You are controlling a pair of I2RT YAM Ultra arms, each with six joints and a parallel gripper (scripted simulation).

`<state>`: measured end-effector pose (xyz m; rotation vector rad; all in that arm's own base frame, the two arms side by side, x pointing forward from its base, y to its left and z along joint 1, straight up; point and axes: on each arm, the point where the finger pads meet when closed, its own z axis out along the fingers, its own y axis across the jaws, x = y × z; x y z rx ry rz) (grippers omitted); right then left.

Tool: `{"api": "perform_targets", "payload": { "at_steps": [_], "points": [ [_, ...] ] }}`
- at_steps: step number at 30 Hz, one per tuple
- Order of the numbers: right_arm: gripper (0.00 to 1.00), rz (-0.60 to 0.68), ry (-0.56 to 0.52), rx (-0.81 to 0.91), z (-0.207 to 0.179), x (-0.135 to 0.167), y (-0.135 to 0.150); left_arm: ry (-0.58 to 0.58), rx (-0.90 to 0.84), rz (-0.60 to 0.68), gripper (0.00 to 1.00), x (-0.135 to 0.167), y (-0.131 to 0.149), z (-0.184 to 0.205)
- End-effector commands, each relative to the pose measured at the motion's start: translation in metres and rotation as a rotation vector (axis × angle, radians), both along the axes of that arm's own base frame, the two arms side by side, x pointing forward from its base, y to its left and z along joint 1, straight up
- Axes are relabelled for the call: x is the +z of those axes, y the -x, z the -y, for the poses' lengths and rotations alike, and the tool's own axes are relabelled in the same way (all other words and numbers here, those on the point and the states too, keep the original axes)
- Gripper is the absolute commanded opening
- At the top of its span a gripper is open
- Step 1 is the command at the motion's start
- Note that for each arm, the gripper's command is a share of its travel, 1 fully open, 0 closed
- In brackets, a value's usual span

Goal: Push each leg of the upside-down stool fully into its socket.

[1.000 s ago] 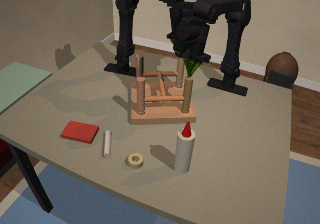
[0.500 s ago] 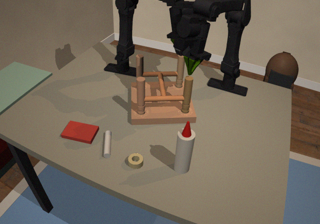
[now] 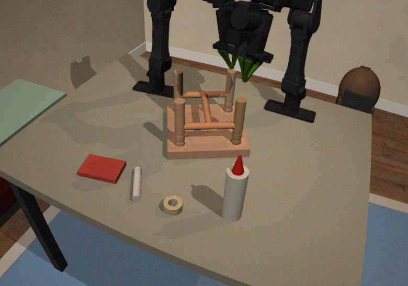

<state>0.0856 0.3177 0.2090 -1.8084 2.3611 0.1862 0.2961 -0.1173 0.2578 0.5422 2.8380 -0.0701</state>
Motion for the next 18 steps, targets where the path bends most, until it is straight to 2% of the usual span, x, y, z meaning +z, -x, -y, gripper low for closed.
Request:
{"api": "perform_targets", "payload": {
  "at_steps": [1, 4, 7, 10, 13, 14, 15, 18],
  "points": [
    [0.00, 0.013, -0.023, -0.007, 0.002, 0.017, -0.004, -0.025, -0.007, -0.051, 0.00, -0.012, 0.006, -0.003],
    [0.00, 0.002, 0.017, -0.007, 0.002, 0.009, -0.004, -0.019, -0.007, -0.034, 0.00, -0.007, 0.008, -0.003],
    [0.00, 0.017, -0.037, -0.008, 0.003, 0.024, -0.004, -0.019, -0.007, -0.034, 0.00, -0.007, 0.008, -0.003],
    [0.00, 0.017, -0.035, -0.008, 0.003, 0.024, -0.004, -0.019, -0.007, -0.034, 0.00, -0.007, 0.008, -0.003],
    [0.00, 0.011, -0.017, -0.008, -0.001, 0.022, -0.005, -0.019, -0.007, -0.034, 0.00, -0.007, 0.008, -0.003],
    [0.00, 0.002, 0.009, 0.000, 0.013, 0.030, 0.001, -0.019, -0.007, -0.034, 0.00, -0.007, 0.008, -0.003],
    [0.00, -0.004, 0.038, -0.008, 0.012, 0.027, -0.002, -0.019, -0.007, -0.034, 0.00, -0.007, 0.008, -0.003],
    [0.00, 0.013, -0.025, -0.010, 0.003, 0.045, -0.005, -0.019, -0.007, -0.034, 0.00, -0.007, 0.008, -0.003]
  ]
}}
